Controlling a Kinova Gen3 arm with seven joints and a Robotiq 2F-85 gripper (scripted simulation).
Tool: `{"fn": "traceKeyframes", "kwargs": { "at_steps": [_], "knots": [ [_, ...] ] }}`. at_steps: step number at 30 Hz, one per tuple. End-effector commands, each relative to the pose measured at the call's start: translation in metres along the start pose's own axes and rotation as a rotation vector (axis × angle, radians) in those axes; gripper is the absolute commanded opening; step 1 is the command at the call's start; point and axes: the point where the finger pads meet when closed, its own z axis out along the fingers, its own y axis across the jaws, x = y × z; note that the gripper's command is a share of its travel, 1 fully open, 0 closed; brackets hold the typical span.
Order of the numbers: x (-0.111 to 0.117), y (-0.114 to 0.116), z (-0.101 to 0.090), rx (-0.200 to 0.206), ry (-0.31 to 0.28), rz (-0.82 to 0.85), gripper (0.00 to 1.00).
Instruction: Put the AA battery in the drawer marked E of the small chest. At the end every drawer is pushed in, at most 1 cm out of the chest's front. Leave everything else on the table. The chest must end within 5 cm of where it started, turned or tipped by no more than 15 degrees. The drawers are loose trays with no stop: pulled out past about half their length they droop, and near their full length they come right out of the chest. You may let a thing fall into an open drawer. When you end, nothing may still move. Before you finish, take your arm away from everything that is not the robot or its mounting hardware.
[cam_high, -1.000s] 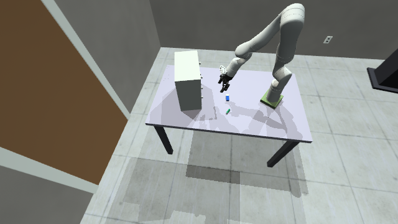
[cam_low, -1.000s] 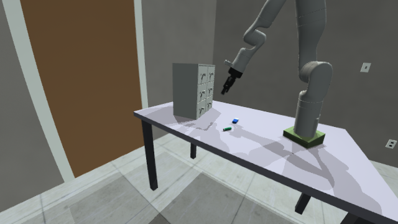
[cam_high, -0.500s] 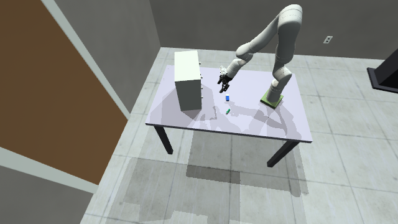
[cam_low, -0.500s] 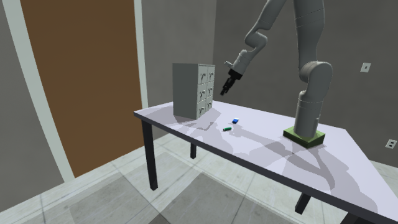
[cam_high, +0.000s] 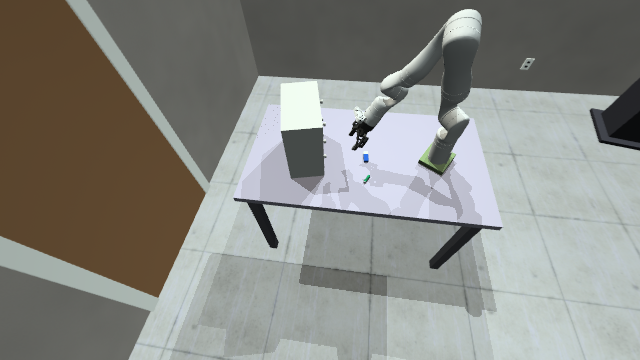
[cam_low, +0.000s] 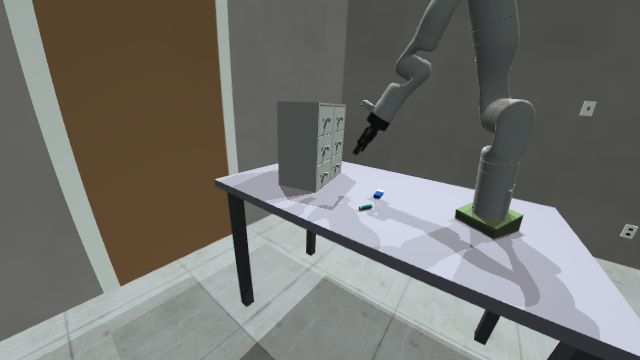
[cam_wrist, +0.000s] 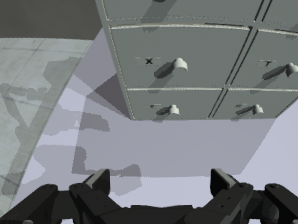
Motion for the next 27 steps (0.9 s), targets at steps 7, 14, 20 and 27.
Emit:
{"fn": "traceKeyframes", "kwargs": {
  "at_steps": [7,14,20,27],
  "knots": [
    [-0.002,0.002,0.005,-0.003,0.019,0.003,1.00],
    [-0.002,0.001,0.008,-0.001,0.033,0.003,1.00],
    [-0.001,0.001,0.011,-0.003,0.052,0.003,1.00],
    [0.000,0.001,0.016,-0.002,0.076,0.003,1.00]
  ]
}}
